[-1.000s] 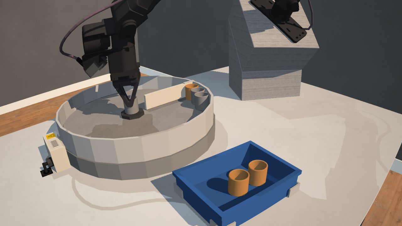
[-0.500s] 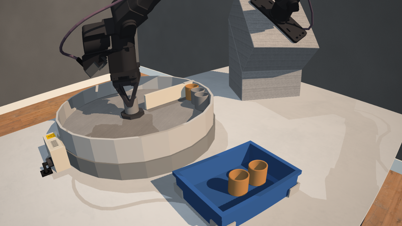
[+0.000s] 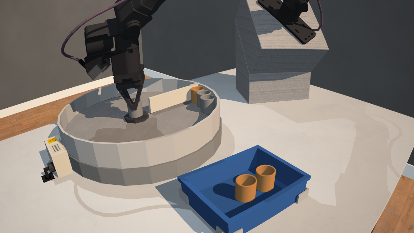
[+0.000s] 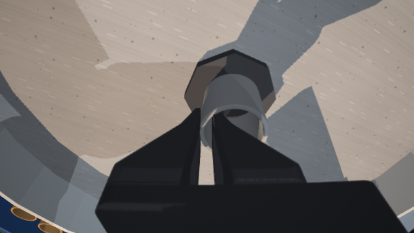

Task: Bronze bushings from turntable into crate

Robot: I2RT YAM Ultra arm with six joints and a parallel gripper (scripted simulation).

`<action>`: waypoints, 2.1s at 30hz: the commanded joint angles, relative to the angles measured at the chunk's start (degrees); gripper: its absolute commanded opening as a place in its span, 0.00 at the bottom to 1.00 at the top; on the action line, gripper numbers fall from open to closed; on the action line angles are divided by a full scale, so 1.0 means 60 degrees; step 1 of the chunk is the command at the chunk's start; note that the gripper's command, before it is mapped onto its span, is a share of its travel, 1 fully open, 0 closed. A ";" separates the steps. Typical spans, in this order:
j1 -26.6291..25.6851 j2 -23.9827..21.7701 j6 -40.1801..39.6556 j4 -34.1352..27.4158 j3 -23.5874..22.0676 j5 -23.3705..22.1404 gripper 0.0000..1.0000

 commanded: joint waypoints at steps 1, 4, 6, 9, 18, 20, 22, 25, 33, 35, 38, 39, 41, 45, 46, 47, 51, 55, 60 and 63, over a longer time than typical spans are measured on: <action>-0.0392 -0.0292 -0.0076 -0.0157 -0.0080 0.0011 0.00; -0.0392 -0.0292 -0.0068 -0.0157 -0.0085 0.0011 0.00; -0.0392 -0.0292 -0.0068 -0.0157 -0.0085 0.0011 0.00; -0.0392 -0.0292 -0.0068 -0.0157 -0.0085 0.0011 0.00; -0.0392 -0.0292 -0.0068 -0.0157 -0.0085 0.0011 0.00; -0.0392 -0.0292 -0.0068 -0.0157 -0.0085 0.0011 0.00; -0.0392 -0.0292 -0.0068 -0.0157 -0.0085 0.0011 0.00; -0.0392 -0.0292 -0.0068 -0.0157 -0.0085 0.0011 0.00; -0.0392 -0.0292 -0.0068 -0.0157 -0.0085 0.0011 0.00; -0.0392 -0.0292 -0.0068 -0.0157 -0.0085 0.0011 0.00; -0.0393 -0.0292 -0.0066 -0.0157 -0.0085 -0.0004 0.16; -0.0393 -0.0292 -0.0066 -0.0158 -0.0085 -0.0009 0.16; -0.0394 -0.0291 -0.0067 -0.0160 -0.0083 -0.0007 0.16; -0.0395 -0.0291 -0.0069 -0.0163 -0.0081 -0.0007 0.16; -0.0395 -0.0291 -0.0069 -0.0163 -0.0081 -0.0007 0.16; -0.0395 -0.0291 -0.0069 -0.0163 -0.0081 -0.0007 0.16; -0.0395 -0.0291 -0.0069 -0.0163 -0.0081 -0.0007 0.16; -0.0395 -0.0291 -0.0069 -0.0163 -0.0081 -0.0007 0.16; -0.0395 -0.0291 -0.0069 -0.0163 -0.0081 -0.0007 0.16; -0.0395 -0.0291 -0.0069 -0.0163 -0.0081 -0.0007 0.16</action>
